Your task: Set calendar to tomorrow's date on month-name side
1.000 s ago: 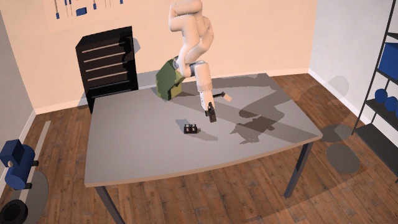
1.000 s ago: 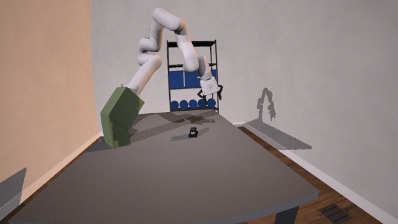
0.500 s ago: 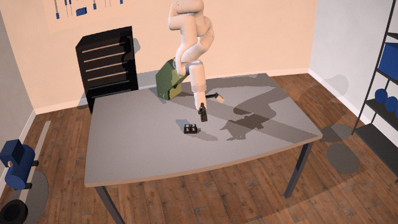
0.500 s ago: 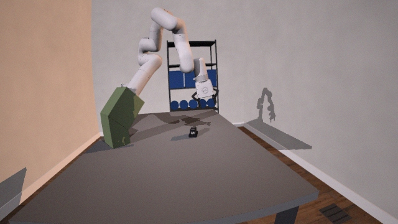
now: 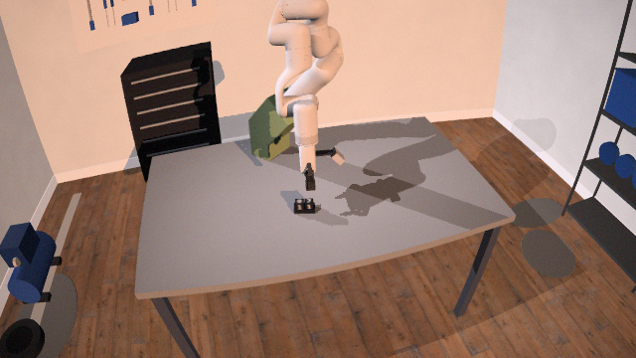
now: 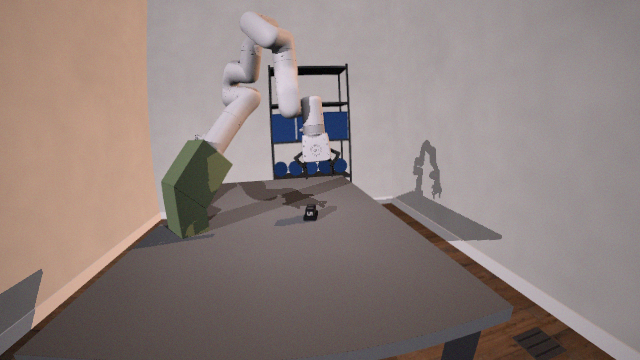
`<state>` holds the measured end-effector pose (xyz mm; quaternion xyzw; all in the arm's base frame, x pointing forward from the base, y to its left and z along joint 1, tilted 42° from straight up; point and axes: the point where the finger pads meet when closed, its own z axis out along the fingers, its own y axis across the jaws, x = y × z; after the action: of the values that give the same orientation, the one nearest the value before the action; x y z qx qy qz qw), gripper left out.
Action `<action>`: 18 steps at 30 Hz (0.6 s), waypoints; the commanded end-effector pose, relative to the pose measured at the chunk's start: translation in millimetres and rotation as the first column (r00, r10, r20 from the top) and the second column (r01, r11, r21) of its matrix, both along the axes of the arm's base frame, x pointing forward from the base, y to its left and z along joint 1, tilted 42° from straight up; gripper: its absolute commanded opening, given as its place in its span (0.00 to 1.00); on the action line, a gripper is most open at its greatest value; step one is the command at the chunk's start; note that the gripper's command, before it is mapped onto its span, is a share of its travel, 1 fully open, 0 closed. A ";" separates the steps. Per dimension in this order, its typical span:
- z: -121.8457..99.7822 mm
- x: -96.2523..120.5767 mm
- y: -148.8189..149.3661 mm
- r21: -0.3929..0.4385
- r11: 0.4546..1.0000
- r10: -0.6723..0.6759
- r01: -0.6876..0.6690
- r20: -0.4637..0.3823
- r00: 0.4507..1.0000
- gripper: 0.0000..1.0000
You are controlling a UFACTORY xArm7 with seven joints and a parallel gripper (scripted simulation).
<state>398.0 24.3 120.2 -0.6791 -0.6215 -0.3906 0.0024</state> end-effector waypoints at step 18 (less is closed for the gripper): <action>-31.1 -26.6 -8.2 0.000 1.000 -0.018 0.018 -0.089 0.996 1.00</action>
<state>372.8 17.4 90.9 -0.6997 -0.6154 -0.3621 0.0261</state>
